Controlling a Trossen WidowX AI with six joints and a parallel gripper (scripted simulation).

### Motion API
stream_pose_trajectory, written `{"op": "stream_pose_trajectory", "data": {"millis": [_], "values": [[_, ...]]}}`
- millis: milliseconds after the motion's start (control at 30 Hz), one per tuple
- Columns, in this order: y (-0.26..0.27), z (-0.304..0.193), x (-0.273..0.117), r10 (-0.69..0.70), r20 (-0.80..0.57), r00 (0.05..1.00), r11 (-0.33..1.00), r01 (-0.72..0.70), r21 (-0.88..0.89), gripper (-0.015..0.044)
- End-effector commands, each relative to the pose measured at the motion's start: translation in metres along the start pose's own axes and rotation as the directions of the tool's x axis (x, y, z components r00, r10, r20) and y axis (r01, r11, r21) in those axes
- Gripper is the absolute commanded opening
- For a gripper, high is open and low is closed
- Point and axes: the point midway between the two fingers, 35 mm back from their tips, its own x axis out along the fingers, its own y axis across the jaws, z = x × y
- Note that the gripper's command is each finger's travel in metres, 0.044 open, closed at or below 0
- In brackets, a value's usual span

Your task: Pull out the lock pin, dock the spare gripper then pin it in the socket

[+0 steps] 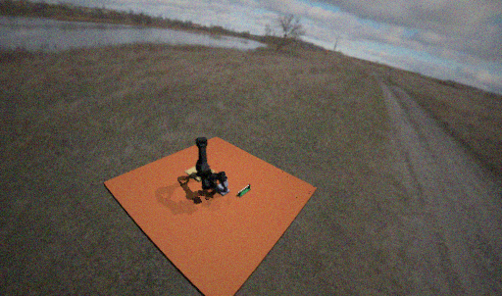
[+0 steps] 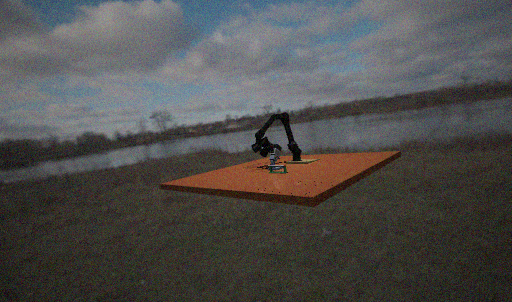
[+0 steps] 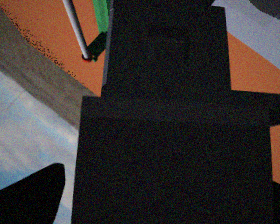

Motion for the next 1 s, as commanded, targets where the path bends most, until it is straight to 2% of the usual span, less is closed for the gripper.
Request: {"op": "stream_pose_trajectory", "data": {"millis": [0, 967], "values": [[0.0, -0.001, 0.0, 0.0, 0.001, 1.0, 1.0, 0.0, -0.002, 0.044], [0.0, -0.048, -0.024, 0.002, -0.024, 1.0, 0.999, -0.001, 0.052, 0.044]]}}
